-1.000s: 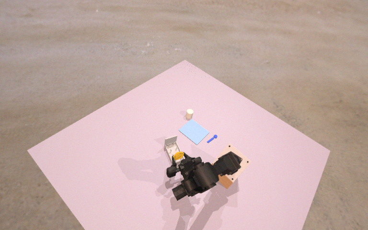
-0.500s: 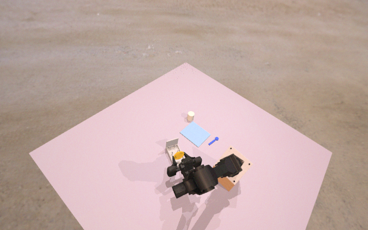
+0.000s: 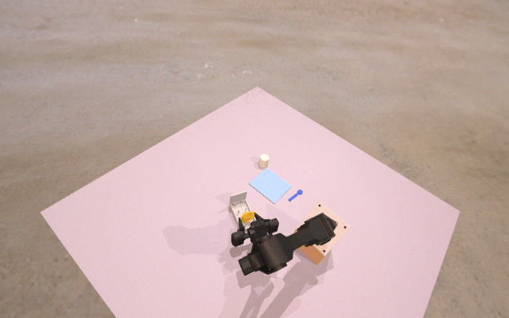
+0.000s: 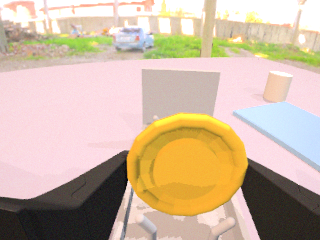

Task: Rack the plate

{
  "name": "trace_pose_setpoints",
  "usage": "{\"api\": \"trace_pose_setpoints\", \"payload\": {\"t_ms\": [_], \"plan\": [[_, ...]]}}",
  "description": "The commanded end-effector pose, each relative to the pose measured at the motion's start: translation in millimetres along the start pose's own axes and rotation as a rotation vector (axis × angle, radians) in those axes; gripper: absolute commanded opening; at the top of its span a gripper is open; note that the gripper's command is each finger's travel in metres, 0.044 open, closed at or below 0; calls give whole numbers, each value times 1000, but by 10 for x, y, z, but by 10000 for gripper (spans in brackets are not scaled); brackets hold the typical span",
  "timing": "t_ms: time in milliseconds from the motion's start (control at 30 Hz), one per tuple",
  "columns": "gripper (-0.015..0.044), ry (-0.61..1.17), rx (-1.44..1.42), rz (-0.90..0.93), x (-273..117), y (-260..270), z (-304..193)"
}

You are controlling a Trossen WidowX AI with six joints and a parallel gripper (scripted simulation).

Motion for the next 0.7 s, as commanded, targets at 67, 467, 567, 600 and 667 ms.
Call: {"api": "trace_pose_setpoints", "payload": {"t_ms": [67,467,567,600,667], "plan": [[0,0,-2,0,-2,-2,7],[263,0,1,1,-1,1,3],[341,0,1,1,-1,1,3],[368,0,1,1,-1,1,3],[400,0,1,1,-1,1,3]]}}
Point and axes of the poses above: the point midway between the two fingers, 35 mm back from their tips, its own x axis out along the fingers, its own y axis across the jaws, z = x × y, the point moved 10 cm from there along -x, back along the fingers, and after that the axes turned 7 degrees about -x, right-handed, at the moved point
